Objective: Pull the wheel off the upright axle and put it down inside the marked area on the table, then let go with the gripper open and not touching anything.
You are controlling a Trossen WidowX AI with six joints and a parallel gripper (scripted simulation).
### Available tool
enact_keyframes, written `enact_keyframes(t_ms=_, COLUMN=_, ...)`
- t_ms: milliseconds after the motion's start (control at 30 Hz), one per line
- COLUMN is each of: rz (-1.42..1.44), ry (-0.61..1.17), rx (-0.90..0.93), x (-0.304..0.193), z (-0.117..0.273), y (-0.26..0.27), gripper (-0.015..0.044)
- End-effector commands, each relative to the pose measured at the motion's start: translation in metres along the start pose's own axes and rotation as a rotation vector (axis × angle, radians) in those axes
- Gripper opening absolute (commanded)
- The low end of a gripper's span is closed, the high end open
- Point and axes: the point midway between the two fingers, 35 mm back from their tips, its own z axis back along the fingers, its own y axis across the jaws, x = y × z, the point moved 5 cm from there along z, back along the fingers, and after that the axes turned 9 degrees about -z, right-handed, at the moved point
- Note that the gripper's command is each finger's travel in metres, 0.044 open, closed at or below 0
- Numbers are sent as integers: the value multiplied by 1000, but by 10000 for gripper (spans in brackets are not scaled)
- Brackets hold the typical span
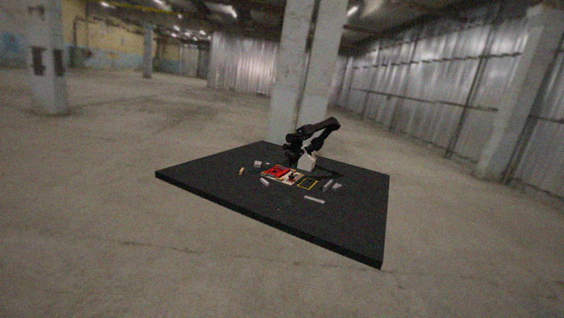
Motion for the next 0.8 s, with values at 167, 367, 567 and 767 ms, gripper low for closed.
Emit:
enact_keyframes(t_ms=167, rz=11, ry=53, rx=-43, x=-5, z=-5, y=-5, gripper=300)
enact_keyframes(t_ms=367, rz=11, ry=52, rx=-43, x=-2, z=-9, y=-7, gripper=300)
enact_keyframes(t_ms=567, rz=11, ry=53, rx=-43, x=-4, z=-49, y=-7, gripper=300)
enact_keyframes(t_ms=767, rz=12, ry=56, rx=-44, x=-6, z=-79, y=-9, gripper=300)
